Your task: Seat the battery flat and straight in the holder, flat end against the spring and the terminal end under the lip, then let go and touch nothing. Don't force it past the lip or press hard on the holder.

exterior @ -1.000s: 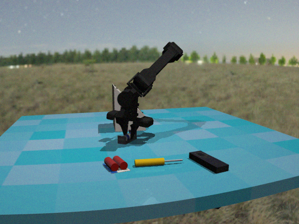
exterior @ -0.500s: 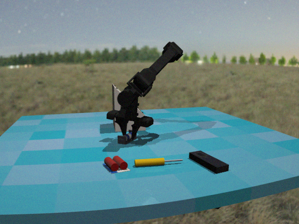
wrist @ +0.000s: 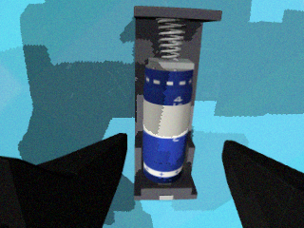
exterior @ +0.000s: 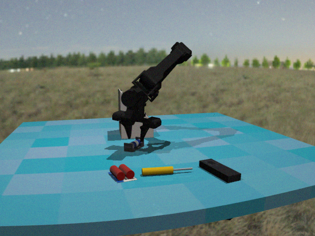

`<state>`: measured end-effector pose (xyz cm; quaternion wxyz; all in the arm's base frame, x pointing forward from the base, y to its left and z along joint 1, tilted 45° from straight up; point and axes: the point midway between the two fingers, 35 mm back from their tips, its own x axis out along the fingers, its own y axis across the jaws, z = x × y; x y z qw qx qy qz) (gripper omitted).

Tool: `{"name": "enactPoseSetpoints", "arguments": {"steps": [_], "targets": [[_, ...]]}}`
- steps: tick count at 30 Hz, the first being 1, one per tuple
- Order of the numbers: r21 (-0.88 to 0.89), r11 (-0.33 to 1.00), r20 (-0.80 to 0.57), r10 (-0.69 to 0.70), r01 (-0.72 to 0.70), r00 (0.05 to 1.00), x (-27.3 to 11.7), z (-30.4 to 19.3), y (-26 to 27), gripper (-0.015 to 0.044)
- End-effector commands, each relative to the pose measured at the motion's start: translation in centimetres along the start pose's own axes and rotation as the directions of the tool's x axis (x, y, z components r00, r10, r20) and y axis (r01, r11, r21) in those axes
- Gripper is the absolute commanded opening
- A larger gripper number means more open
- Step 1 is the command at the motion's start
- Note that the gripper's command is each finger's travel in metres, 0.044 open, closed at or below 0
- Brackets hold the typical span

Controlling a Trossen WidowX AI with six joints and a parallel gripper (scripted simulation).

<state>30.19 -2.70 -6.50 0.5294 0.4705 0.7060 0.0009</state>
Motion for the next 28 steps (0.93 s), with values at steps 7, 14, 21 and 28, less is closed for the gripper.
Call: {"name": "enactPoseSetpoints", "arguments": {"steps": [7,14,21,28], "targets": [[-0.011,1.0,0.023,-0.001,0.001,1.0,-6.7,-0.2,-0.9,0.044],[-0.011,1.0,0.023,-0.001,0.001,1.0,-6.7,-0.2,-0.9,0.044],[-0.011,1.0,0.023,-0.001,0.001,1.0,-6.7,-0.2,-0.9,0.044],[-0.011,1.0,0.023,-0.001,0.001,1.0,-6.7,-0.2,-0.9,0.044]]}}
